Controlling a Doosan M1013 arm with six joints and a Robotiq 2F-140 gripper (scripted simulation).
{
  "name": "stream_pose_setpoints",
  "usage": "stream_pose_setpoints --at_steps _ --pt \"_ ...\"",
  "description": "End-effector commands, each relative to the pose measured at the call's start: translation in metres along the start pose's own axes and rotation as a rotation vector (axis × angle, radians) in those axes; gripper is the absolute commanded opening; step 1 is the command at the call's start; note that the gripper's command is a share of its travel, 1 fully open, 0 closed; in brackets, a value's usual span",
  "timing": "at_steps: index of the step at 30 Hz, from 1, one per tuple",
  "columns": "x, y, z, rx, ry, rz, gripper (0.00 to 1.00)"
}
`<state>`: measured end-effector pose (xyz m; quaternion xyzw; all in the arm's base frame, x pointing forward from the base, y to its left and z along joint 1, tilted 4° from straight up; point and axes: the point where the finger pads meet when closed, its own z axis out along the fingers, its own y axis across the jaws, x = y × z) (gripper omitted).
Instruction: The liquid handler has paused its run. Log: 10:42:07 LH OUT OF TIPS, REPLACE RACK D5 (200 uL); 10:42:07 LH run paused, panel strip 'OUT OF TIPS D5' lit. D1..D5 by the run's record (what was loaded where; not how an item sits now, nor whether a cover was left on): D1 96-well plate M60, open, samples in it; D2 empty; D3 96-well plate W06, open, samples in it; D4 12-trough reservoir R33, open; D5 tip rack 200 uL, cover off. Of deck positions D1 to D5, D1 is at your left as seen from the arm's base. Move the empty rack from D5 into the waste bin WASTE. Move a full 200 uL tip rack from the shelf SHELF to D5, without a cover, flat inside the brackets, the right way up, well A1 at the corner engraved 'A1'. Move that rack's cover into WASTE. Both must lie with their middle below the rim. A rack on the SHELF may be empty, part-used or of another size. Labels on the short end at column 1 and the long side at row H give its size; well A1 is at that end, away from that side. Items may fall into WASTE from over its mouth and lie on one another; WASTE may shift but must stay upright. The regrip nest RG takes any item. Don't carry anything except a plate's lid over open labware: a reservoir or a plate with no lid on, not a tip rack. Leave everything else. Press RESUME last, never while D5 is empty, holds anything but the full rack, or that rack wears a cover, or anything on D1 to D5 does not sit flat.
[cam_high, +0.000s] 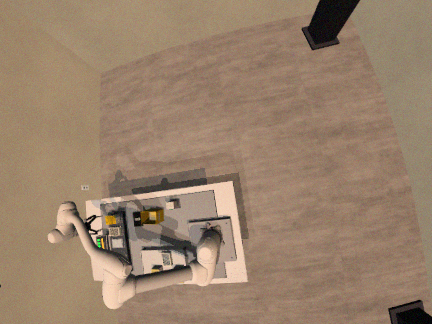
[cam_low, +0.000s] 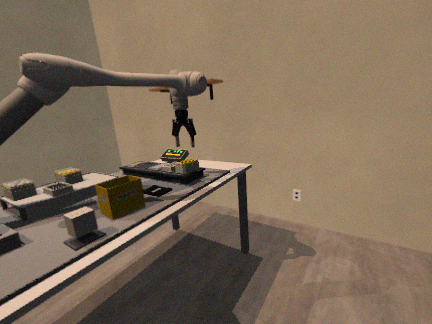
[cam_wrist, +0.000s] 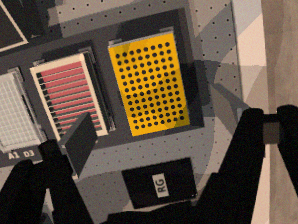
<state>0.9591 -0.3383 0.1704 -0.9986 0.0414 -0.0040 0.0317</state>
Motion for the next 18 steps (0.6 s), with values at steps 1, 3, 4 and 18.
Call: stream_pose_setpoints --at_steps 1,3,4,18 --pt "0.0 0.0 0.001 0.0 0.0 0.0 0.77" --pt "0.0 0.0 0.004 0.0 0.0 0.0 0.77" --pt "0.0 0.0 0.006 0.0 0.0 0.0 0.77" --pt "0.0 0.0 0.026 0.0 0.0 0.0 0.77"
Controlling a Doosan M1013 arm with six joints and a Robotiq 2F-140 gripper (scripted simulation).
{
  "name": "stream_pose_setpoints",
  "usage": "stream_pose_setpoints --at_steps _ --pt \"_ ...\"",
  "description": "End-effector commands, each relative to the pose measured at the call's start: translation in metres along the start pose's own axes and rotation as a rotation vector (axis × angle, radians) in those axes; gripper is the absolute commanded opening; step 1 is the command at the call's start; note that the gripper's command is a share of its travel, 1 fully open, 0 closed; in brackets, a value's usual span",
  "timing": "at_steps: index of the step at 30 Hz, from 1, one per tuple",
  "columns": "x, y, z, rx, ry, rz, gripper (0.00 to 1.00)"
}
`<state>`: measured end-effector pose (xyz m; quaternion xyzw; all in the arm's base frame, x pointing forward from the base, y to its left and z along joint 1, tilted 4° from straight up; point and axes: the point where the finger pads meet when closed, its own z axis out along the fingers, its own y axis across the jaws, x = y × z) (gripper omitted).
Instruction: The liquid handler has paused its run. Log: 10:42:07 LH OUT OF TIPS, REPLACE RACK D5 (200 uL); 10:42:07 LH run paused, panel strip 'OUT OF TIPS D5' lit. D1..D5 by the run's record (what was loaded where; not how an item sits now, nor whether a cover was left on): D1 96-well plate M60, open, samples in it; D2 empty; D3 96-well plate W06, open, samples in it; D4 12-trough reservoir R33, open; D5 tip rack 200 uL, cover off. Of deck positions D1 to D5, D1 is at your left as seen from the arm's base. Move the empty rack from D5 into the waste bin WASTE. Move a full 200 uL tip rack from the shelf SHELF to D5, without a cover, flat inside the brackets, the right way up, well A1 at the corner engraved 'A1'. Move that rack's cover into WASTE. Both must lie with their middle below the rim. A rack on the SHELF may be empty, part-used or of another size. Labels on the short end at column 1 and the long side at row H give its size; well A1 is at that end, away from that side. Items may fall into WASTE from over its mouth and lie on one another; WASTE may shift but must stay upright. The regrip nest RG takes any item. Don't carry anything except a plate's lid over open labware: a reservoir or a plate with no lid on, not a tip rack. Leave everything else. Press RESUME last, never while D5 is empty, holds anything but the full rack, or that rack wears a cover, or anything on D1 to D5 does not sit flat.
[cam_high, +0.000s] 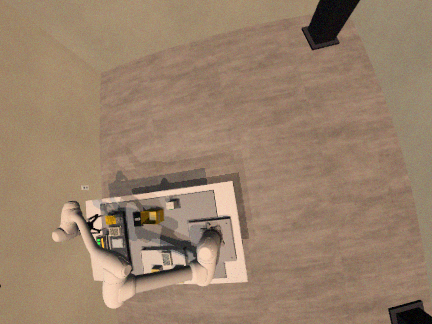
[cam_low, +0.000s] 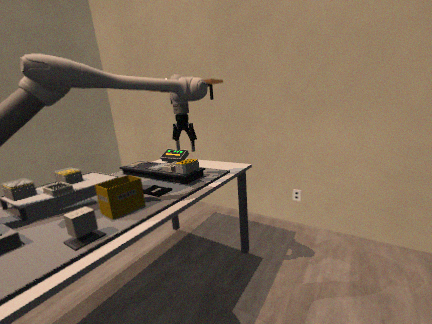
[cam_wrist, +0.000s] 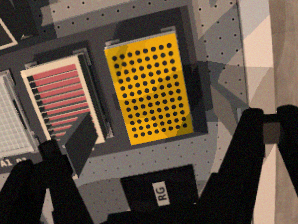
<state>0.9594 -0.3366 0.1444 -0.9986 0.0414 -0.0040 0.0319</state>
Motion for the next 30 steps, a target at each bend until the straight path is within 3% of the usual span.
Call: stream_pose_setpoints --at_steps 1,30 --pt "0.0 0.0 0.002 0.0 0.0 0.0 0.77" --pt "0.0 0.0 0.047 0.0 0.0 0.0 0.77"
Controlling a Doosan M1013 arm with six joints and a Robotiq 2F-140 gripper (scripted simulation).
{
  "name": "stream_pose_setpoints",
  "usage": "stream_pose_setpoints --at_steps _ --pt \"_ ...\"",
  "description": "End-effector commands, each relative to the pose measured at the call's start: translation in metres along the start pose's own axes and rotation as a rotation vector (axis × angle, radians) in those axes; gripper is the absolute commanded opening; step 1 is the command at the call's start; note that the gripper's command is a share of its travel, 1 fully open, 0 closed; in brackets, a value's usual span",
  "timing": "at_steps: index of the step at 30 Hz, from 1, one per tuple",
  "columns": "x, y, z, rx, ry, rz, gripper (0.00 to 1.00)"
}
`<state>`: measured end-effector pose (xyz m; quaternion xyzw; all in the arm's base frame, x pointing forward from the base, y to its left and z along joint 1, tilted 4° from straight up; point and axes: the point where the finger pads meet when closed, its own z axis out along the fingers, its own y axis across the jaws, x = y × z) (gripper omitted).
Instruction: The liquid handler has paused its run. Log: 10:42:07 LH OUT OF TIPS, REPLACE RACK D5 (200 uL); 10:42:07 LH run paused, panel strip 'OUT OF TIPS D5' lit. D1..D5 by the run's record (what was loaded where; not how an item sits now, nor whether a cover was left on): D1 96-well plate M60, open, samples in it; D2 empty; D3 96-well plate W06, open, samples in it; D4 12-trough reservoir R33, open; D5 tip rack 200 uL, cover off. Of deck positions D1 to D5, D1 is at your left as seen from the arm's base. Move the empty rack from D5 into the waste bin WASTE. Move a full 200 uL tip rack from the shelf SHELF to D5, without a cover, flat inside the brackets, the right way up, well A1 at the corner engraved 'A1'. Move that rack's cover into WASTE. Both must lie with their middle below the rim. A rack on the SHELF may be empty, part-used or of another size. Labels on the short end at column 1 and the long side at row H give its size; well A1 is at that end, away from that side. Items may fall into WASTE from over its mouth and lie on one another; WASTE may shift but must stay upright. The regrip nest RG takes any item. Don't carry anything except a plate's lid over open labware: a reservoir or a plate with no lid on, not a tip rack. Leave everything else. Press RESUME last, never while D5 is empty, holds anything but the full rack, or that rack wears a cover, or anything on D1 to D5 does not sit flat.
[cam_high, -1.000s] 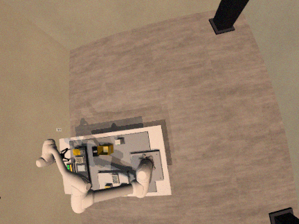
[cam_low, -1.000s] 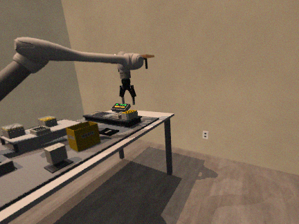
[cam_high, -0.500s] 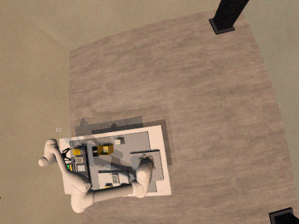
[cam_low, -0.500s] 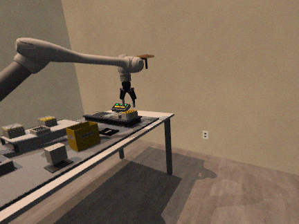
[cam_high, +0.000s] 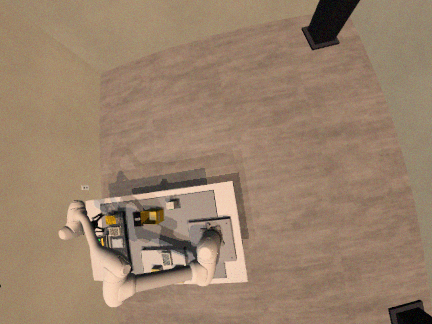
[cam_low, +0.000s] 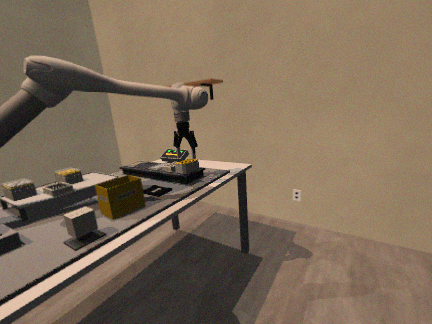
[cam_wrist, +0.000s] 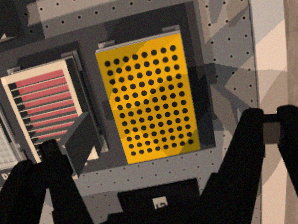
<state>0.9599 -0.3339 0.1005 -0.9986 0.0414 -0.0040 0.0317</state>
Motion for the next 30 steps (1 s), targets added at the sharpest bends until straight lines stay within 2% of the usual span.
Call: stream_pose_setpoints --at_steps 1,30 --pt "0.0 0.0 0.004 0.0 0.0 0.0 0.77" --pt "0.0 0.0 0.046 0.0 0.0 0.0 0.77"
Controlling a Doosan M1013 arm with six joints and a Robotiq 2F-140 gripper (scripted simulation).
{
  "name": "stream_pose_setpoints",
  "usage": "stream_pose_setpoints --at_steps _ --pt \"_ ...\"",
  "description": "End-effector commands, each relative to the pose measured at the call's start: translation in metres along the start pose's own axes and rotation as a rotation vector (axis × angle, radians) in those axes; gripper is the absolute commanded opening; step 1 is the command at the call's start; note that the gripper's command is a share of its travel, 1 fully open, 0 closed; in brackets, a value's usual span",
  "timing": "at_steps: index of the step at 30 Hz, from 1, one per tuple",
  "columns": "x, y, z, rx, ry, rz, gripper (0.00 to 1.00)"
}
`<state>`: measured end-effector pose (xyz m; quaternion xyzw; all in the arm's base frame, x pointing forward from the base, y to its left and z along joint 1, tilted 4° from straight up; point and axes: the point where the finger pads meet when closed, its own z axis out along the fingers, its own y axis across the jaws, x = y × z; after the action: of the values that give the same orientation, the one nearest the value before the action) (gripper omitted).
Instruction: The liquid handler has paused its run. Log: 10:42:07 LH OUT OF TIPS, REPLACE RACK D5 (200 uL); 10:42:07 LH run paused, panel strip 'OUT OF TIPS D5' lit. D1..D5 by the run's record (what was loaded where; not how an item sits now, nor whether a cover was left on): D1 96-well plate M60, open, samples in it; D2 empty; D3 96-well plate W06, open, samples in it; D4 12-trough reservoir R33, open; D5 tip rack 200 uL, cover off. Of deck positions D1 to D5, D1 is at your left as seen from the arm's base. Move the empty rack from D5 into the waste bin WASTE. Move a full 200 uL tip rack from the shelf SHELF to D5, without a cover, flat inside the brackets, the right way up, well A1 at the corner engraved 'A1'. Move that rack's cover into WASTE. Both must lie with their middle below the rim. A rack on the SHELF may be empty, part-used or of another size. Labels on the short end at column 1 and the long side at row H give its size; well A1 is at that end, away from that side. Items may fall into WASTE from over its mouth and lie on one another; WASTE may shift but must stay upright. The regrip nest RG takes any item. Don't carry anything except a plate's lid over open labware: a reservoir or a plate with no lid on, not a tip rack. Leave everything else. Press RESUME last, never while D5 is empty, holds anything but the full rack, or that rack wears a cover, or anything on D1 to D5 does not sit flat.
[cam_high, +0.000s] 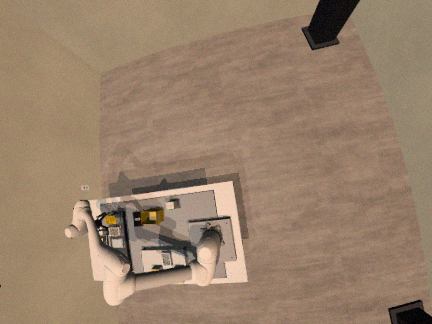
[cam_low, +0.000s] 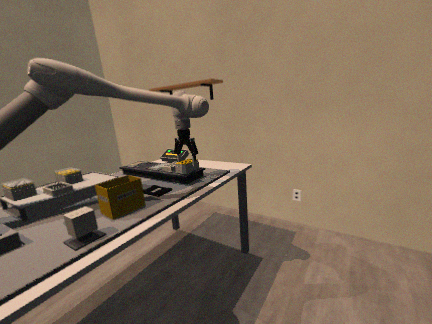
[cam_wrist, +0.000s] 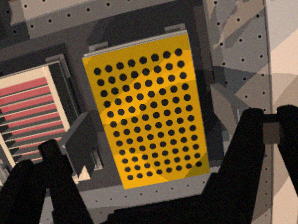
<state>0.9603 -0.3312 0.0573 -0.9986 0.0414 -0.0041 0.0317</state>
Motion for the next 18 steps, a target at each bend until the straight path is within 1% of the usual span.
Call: stream_pose_setpoints --at_steps 1,14,18 --pt "0.0 0.0 0.004 0.0 0.0 0.0 0.77" --pt "0.0 0.0 0.023 0.0 0.0 0.0 0.77" --pt "0.0 0.0 0.023 0.0 0.0 0.0 0.77"
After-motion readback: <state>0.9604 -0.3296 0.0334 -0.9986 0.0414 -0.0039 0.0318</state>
